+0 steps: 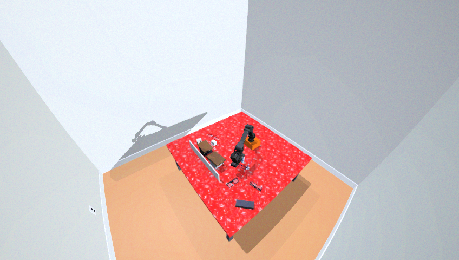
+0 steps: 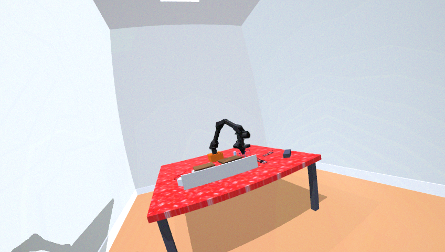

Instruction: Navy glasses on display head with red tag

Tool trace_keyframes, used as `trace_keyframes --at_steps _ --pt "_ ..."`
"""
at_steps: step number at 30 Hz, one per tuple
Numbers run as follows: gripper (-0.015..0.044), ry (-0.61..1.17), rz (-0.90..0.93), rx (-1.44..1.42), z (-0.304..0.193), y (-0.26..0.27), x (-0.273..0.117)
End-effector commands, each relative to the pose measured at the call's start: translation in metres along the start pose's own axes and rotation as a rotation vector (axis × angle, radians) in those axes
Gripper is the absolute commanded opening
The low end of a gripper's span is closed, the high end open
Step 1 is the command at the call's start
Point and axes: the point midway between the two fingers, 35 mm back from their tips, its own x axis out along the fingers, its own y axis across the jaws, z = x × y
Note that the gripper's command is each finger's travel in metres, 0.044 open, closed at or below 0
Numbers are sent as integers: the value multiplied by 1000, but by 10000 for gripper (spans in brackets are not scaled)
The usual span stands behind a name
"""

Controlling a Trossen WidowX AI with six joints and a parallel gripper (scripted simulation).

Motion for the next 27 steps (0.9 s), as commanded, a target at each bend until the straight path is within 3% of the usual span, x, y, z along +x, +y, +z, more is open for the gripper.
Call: trace_keyframes --at_steps 1,6,12,21,27 --pt "0 2 15 2 -2 3 -24" --pt "0 2 15 2 -3 1 -45" --pt "0 3 15 2 -14 -3 -45" --pt "0 8 12 2 -67 -30 -45" --pt "0 8 12 2 -71 -32 -44"
